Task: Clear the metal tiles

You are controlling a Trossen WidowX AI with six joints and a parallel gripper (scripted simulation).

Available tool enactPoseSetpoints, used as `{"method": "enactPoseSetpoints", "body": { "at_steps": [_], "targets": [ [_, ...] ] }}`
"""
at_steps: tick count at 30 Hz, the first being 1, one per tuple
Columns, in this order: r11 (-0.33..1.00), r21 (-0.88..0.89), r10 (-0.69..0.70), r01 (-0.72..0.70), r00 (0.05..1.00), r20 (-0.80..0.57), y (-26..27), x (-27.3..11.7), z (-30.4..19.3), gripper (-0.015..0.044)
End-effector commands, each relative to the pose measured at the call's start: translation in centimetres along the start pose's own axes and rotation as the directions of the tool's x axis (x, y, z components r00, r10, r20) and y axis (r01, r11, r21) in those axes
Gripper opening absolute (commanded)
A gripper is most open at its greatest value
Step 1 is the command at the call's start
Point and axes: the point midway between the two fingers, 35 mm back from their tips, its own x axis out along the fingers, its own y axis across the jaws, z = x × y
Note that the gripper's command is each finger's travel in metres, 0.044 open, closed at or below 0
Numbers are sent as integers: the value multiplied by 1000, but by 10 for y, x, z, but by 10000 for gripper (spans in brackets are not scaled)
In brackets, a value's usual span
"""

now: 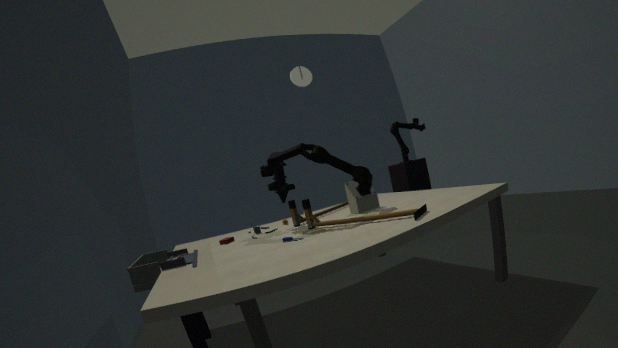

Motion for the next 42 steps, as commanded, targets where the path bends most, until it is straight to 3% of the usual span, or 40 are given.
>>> {"method": "enactPoseSetpoints", "body": {
  "at_steps": [1, 42],
  "targets": [
    [998, -57, 2, -2, 1000, -2, 15, -6, 9, 0],
    [834, -551, 0, -8, 1000, -14, 173, -58, 60, 0]
  ]
}}
